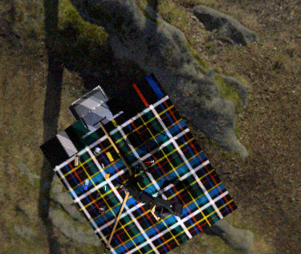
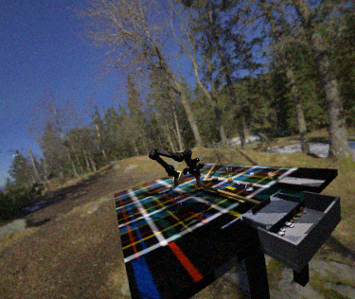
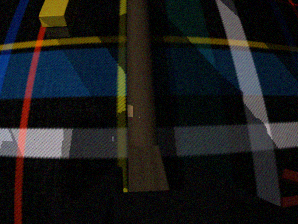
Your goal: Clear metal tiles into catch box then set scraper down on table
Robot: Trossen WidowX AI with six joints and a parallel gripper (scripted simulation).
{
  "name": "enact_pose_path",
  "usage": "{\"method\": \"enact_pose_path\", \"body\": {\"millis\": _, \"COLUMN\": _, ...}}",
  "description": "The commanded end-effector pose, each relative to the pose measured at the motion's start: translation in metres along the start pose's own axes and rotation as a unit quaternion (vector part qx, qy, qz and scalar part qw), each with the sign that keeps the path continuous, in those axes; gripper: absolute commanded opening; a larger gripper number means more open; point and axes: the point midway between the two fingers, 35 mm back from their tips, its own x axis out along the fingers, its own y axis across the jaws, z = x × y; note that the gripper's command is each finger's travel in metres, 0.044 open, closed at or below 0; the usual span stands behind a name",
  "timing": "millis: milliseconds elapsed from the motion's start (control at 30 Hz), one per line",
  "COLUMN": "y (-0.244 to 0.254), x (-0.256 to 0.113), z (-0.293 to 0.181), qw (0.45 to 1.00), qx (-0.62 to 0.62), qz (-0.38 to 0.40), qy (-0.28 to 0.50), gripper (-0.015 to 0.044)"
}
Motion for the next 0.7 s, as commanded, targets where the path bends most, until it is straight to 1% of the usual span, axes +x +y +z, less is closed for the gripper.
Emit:
{"method": "enact_pose_path", "body": {"millis": 0, "y": 0.001, "x": -0.006, "z": -0.005, "qw": 1.0, "qx": 0.002, "qz": 0.0, "qy": -0.003, "gripper": 0.0}}
{"method": "enact_pose_path", "body": {"millis": 667, "y": 0.0, "x": -0.024, "z": -0.032, "qw": 1.0, "qx": 0.002, "qz": 0.0, "qy": -0.004, "gripper": 0.0}}
